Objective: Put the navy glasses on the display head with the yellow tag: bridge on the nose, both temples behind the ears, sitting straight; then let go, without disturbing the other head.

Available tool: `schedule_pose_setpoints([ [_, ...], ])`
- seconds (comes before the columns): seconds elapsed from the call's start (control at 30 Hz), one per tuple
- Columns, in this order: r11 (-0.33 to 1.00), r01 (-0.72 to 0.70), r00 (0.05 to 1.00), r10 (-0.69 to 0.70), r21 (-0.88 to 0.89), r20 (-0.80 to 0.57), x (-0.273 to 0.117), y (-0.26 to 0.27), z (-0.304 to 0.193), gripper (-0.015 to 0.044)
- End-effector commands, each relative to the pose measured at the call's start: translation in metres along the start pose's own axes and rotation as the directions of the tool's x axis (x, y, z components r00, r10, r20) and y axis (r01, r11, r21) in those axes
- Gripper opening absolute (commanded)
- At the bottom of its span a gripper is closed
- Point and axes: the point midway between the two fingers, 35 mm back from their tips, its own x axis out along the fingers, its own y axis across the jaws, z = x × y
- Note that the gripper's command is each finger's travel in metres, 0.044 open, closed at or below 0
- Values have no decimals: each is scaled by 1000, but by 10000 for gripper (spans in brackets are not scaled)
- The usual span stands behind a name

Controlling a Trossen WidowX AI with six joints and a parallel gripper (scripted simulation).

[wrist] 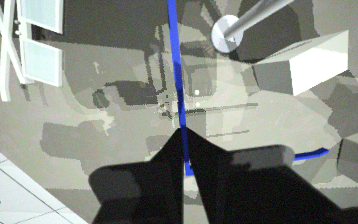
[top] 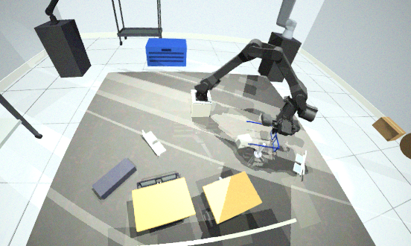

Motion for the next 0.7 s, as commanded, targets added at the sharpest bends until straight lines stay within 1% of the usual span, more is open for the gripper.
schedule_pose_setpoints([
  [0.0, 1000, -1, 1000, 1, 3, 1, 0, 0, 0, 0],
  [0.67, 1000, -1, 1000, 1, 3, 2, 0, 0, 7, 0],
])
